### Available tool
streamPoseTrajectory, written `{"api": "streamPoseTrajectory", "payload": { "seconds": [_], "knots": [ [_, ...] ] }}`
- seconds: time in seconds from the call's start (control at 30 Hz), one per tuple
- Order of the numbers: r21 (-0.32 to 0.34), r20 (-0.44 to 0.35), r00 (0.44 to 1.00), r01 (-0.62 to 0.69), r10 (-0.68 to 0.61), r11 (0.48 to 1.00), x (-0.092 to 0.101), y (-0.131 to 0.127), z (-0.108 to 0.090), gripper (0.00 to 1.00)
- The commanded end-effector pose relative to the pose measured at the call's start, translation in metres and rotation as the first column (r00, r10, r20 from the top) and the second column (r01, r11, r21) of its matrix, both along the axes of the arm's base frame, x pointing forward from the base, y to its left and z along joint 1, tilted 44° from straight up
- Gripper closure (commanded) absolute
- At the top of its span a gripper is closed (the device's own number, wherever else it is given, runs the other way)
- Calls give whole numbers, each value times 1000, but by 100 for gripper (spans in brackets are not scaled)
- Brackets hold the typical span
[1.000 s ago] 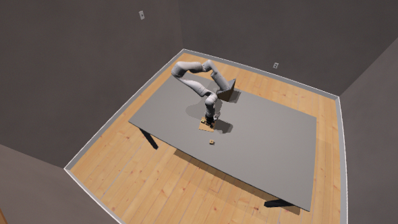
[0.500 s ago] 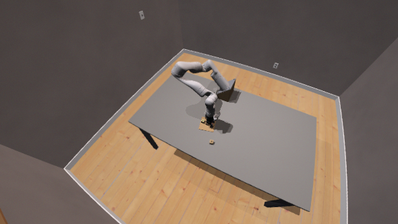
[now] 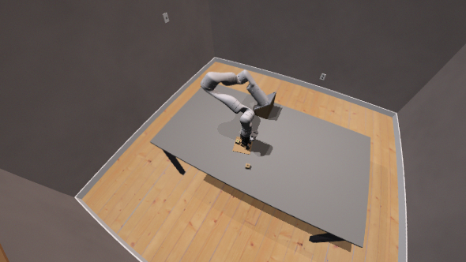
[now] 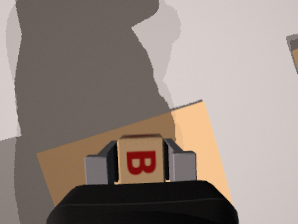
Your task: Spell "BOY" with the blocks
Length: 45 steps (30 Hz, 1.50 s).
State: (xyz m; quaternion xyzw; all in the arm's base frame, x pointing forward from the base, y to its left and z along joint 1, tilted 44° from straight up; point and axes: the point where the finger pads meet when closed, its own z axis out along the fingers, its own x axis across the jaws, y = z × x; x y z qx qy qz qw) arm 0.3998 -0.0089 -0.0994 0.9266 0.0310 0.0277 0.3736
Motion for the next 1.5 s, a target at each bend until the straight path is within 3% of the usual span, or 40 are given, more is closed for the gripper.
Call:
{"api": "streamPoseTrajectory", "payload": {
  "seconds": [0.0,1.47],
  "knots": [
    [1,1,1000,-1,1,1000,1,1,0,43],
    [1,1,1000,-1,1,1000,1,-2,-2,43]
  ]
}}
